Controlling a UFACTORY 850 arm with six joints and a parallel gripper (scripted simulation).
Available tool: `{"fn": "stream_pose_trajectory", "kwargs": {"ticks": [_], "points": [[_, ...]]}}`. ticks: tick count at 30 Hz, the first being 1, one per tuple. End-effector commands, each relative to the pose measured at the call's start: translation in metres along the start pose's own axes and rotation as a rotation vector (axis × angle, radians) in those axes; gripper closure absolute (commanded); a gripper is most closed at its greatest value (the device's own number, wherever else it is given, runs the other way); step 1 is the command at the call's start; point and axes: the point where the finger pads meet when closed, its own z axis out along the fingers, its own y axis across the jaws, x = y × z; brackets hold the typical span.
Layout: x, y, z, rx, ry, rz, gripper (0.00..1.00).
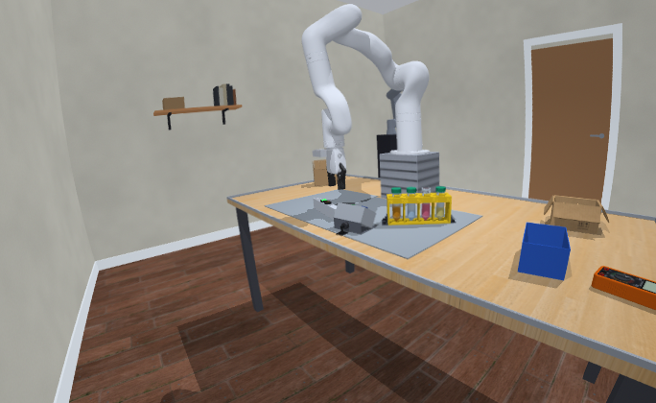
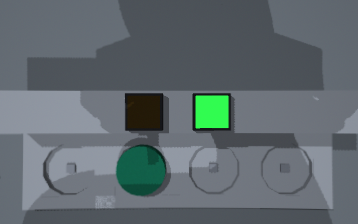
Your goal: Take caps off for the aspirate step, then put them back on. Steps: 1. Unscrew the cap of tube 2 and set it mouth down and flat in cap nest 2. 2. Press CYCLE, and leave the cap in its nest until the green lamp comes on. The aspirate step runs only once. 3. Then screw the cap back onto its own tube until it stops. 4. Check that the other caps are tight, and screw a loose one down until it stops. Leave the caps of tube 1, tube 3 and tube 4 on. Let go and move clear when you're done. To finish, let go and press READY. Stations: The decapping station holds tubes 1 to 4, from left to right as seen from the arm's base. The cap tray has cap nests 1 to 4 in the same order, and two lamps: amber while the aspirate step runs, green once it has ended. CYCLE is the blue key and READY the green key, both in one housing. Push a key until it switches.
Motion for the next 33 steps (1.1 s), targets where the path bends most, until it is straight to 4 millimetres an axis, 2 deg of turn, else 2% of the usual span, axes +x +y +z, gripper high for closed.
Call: {"fn": "stream_pose_trajectory", "kwargs": {"ticks": [1, 6, 7, 8, 10, 16, 17, 21, 30, 33], "points": [[0.001, 0.000, 0.000, 0.000, 0.001, 0.000, 0.00], [0.001, 0.000, 0.000, 0.000, 0.001, 0.000, 0.00], [0.003, -0.005, -0.007, 0.000, 0.001, 0.000, 0.54], [0.005, -0.010, -0.013, 0.000, 0.001, 0.000, 0.54], [0.005, -0.010, -0.013, 0.000, 0.001, 0.000, 0.54], [0.019, -0.041, -0.050, 0.000, 0.001, 0.000, 0.54], [0.019, -0.041, -0.050, 0.000, 0.001, 0.000, 0.54], [0.027, -0.058, -0.072, 0.000, 0.002, 0.000, 0.54], [0.027, -0.058, -0.072, 0.000, 0.002, 0.000, 0.54], [0.027, -0.058, -0.057, 0.000, 0.001, 0.000, 0.54]]}}
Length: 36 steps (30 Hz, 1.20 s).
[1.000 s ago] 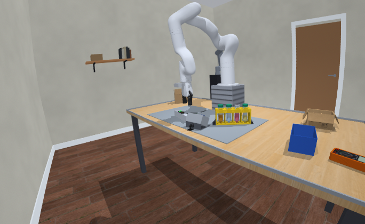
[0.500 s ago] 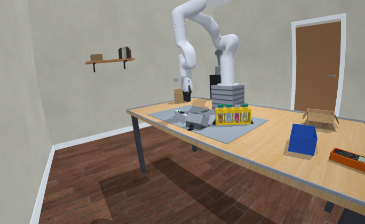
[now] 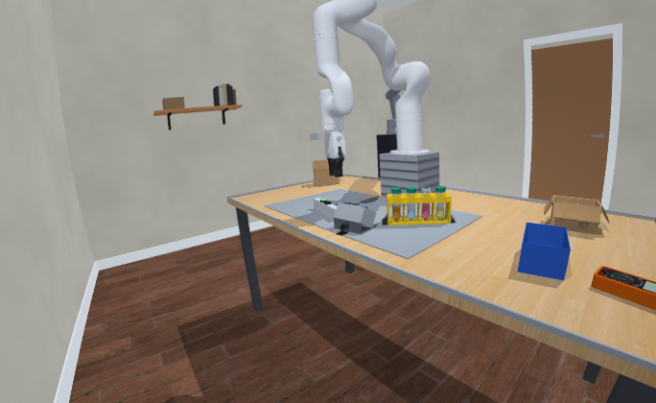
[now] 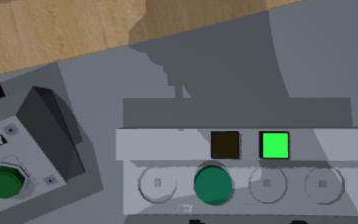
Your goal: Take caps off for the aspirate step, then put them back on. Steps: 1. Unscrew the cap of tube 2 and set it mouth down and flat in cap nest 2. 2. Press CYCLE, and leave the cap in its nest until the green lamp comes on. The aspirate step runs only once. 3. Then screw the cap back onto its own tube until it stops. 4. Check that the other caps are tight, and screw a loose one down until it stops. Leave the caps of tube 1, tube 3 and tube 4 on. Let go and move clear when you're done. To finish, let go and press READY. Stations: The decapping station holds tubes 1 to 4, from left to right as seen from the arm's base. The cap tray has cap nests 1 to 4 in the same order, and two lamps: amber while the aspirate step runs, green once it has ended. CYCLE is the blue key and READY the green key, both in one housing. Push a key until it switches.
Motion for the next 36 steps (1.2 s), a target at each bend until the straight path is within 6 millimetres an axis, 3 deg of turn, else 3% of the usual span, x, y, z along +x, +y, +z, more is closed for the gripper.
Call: {"fn": "stream_pose_trajectory", "kwargs": {"ticks": [1, 25, 36], "points": [[0.000, 0.000, 0.016, -0.002, 0.001, 0.000, 0.54], [0.001, 0.000, 0.126, -0.003, 0.000, 0.000, 0.54], [0.001, 0.000, 0.127, -0.003, 0.000, 0.000, 0.54]]}}
